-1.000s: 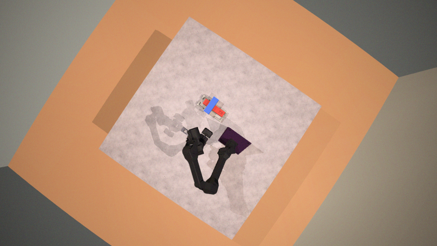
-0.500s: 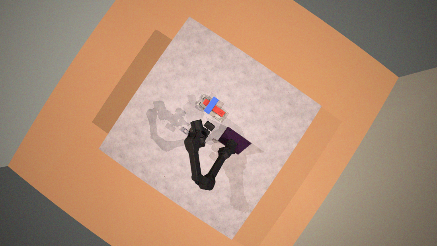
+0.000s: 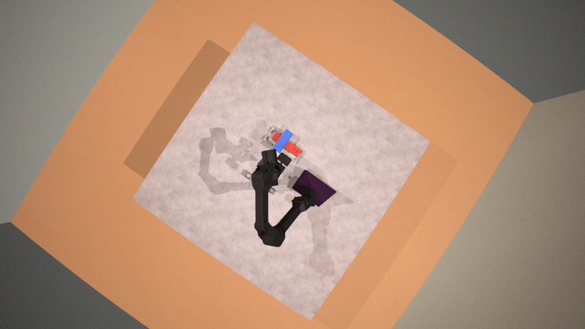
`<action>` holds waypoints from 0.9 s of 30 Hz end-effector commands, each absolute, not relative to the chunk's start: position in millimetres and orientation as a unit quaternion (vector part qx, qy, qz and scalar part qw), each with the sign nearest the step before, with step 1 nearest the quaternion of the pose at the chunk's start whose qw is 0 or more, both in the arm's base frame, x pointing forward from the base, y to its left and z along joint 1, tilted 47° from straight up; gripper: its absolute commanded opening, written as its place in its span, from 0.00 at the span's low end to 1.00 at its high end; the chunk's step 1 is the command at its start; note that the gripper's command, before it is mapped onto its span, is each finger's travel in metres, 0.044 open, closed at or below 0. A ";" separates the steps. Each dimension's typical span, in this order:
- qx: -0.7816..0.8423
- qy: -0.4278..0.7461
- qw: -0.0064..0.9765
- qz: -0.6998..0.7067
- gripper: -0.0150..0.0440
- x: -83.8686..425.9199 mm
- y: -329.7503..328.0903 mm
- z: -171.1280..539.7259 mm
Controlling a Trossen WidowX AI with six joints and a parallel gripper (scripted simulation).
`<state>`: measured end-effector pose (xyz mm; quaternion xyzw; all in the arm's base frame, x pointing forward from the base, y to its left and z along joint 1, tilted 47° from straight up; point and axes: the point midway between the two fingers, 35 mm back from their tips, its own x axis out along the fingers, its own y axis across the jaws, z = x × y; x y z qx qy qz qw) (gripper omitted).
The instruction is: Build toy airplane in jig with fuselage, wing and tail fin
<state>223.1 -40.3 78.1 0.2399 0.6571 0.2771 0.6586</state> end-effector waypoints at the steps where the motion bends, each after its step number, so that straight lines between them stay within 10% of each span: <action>1: 0.236 0.657 0.660 0.279 0.25 227.2 -50.4 66.3; 27: 0.239 0.661 0.648 0.294 0.25 227.1 -90.0 -7.6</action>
